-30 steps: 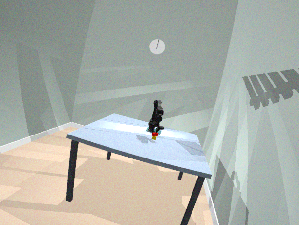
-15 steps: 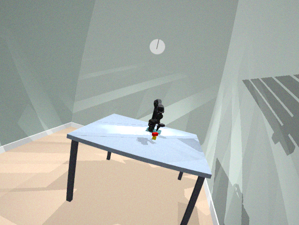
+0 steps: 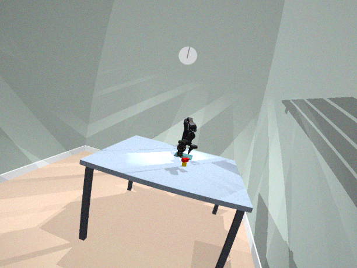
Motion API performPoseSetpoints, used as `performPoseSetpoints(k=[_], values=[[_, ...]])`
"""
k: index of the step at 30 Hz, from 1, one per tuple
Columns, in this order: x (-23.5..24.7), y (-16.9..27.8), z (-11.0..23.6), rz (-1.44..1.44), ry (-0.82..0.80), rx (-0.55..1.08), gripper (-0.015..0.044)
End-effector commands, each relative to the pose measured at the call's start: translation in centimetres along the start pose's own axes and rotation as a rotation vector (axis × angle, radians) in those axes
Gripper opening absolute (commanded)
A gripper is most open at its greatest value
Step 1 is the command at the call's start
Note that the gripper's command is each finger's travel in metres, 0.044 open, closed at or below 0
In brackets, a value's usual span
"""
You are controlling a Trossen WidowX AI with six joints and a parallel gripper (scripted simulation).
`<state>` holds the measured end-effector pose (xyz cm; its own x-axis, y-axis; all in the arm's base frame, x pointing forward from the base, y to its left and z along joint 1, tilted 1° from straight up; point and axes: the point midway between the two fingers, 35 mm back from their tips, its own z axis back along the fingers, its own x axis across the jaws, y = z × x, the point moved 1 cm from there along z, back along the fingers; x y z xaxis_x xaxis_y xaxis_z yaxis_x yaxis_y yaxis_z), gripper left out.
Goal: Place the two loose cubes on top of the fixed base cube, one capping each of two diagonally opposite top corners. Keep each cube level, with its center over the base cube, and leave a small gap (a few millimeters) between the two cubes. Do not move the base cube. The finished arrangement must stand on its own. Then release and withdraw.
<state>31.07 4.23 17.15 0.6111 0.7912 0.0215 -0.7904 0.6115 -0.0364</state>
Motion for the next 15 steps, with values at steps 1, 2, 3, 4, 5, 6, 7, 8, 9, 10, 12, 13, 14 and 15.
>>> performPoseSetpoints(k=[1,2,3,4,5,6,7,8,9,10,12,13,14,15], values=[[0.6,0.7,0.0,-0.001,0.0,0.001,0.0362],[1.4,1.5,0.0,-0.001,0.0,0.002,0.0389],[2.3,2.6,0.0,-0.001,-0.001,0.003,0.04],[3.1,3.8,0.0,-0.001,-0.002,0.004,0.04],[3.9,5.0,0.1,-0.001,-0.003,0.004,0.04],[4.7,6.3,0.1,-0.001,-0.004,0.005,0.04],[5.4,7.5,0.1,-0.002,-0.004,0.006,0.04],[6.0,8.8,0.2,-0.002,-0.005,0.007,0.04],[6.6,10.2,0.2,-0.002,-0.006,0.008,0.04],[7.0,11.3,0.2,-0.001,-0.006,0.01,0.04],[7.3,12.1,0.2,-0.001,-0.006,0.012,0.04],[7.3,12.1,0.2,-0.001,-0.006,0.012,0.04],[7.3,12.1,0.2,-0.001,-0.006,0.012,0.04],[7.3,12.1,0.2,-0.001,-0.006,0.012,0.04]])
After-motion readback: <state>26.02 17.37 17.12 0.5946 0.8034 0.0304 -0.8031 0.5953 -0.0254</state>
